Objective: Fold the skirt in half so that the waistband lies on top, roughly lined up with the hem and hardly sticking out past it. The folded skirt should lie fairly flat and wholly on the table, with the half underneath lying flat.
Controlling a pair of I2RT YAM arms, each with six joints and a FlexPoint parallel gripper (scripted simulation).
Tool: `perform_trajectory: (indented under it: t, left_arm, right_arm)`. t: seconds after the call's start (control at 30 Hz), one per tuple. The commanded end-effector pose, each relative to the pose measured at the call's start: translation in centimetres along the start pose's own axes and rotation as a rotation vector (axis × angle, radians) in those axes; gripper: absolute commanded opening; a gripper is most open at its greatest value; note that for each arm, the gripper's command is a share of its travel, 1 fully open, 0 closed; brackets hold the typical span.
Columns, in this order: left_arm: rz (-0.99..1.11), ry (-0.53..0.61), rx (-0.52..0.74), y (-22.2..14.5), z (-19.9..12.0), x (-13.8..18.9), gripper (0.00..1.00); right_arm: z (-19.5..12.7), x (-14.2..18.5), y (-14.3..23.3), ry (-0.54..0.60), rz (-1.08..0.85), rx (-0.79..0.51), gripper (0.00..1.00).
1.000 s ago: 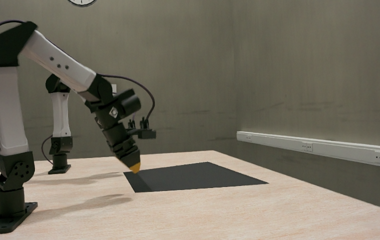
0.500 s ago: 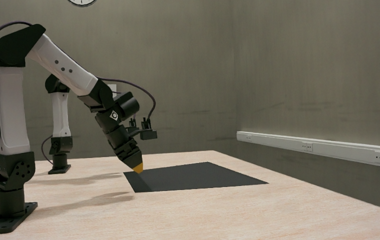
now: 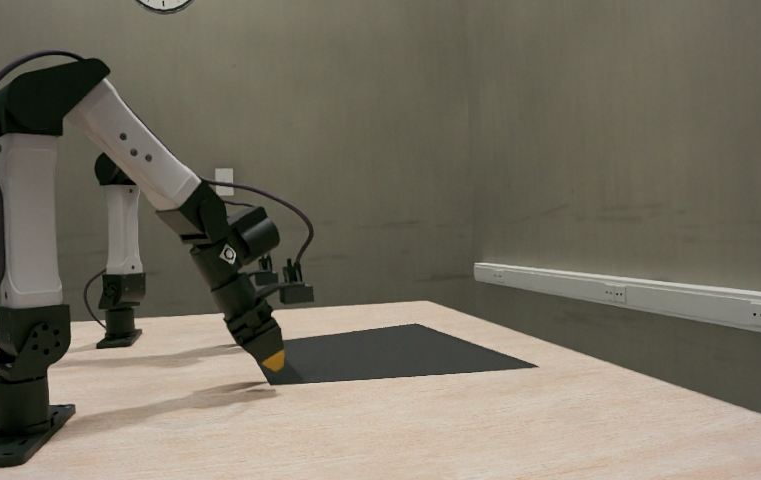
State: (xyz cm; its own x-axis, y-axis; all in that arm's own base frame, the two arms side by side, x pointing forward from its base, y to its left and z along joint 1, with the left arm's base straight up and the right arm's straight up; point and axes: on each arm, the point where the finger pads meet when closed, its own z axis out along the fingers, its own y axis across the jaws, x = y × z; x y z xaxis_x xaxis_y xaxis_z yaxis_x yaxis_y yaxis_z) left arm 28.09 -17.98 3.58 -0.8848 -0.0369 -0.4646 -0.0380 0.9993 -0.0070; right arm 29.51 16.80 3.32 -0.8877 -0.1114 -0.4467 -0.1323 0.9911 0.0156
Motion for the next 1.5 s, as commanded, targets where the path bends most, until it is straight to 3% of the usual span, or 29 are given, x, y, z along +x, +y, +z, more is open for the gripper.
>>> perform_trajectory:
  t: [0.0,0.33,1.47]
  left_arm:
    - [-0.003,-0.024,0.027,-0.7,1.2,0.0,0.48]
    - [-0.003,-0.022,0.03,-0.6,3.4,1.2,0.48]
    - [-0.004,-0.018,0.026,-0.5,3.5,1.3,0.48]
  right_arm:
    - [1.1,-0.6,0.2,-0.048,0.019,-0.008,0.48]
    - [3.4,0.7,0.4,-0.04,0.015,-0.024,0.48]
    - [3.5,1.0,0.3,-0.032,0.014,-0.02,0.48]
